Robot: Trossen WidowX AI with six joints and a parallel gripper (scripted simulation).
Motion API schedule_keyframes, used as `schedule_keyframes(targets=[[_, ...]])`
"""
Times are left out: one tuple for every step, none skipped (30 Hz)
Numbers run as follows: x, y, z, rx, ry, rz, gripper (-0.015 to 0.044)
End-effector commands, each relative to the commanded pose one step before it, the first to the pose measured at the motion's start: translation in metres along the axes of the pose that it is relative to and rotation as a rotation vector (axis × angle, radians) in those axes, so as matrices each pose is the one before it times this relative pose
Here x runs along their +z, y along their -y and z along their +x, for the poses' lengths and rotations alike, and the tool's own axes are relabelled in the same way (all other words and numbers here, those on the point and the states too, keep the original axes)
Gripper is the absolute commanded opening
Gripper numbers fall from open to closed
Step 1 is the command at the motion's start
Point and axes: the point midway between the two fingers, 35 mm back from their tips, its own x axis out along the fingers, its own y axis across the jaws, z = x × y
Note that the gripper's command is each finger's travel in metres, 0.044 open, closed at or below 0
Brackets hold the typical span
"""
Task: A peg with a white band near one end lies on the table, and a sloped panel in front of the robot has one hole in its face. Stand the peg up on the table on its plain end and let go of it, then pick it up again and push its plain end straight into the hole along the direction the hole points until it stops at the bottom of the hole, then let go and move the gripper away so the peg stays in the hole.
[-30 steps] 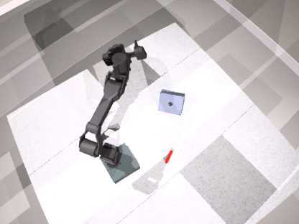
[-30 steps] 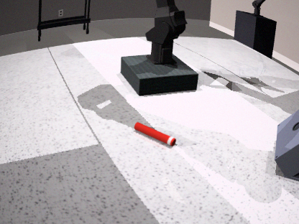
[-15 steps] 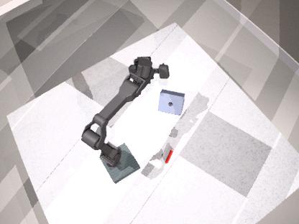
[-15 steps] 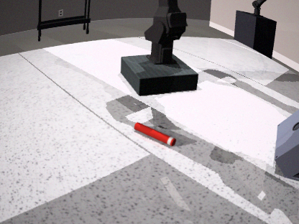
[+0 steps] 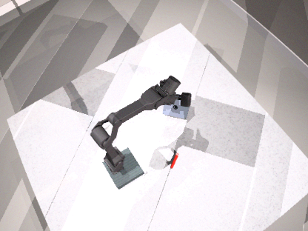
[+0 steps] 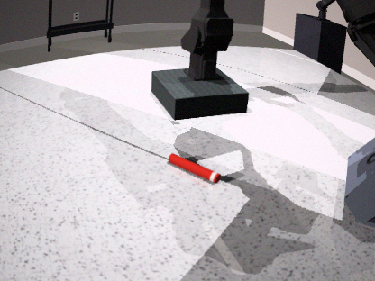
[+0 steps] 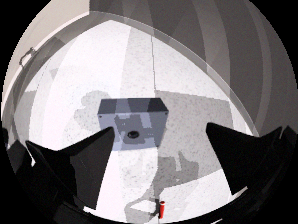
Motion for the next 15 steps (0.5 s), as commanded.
schedule_keyframes(targets=[[-0.03473,0.01313,0.01028,-0.00164,-0.12743,0.0125,0.044],[-0.00916,0.00352,0.00261,0.00066,-0.03328,0.0046,0.044],[-0.00912,0.00338,0.00265,0.00141,-0.03315,0.0046,0.044],[-0.00908,0.00325,0.00269,0.00217,-0.033,0.0046,0.044],[-0.00945,0.00325,0.00284,0.00309,-0.03434,0.0048,0.044],[-0.00944,0.00311,0.00289,0.00394,-0.03429,0.0048,0.044],[-0.00939,0.00296,0.00293,0.00479,-0.03408,0.0048,0.044],[-0.00933,0.00281,0.00296,0.00565,-0.03385,0.0047,0.044],[-0.00927,0.00265,0.003,0.0065,-0.0336,0.0047,0.044],[-0.00921,0.0025,0.00303,0.00736,-0.03333,0.0046,0.044],[-0.00914,0.00235,0.00306,0.00821,-0.03305,0.0045,0.044],[-0.00907,0.0022,0.00309,0.00906,-0.03274,0.0044,0.044],[-0.009,0.00205,0.00311,0.00992,-0.03242,0.0043,0.044],[-0.00892,0.0019,0.00314,0.01076,-0.03208,0.0041,0.044],[-0.00886,0.00175,0.00317,0.01163,-0.03179,0.004,0.044]])
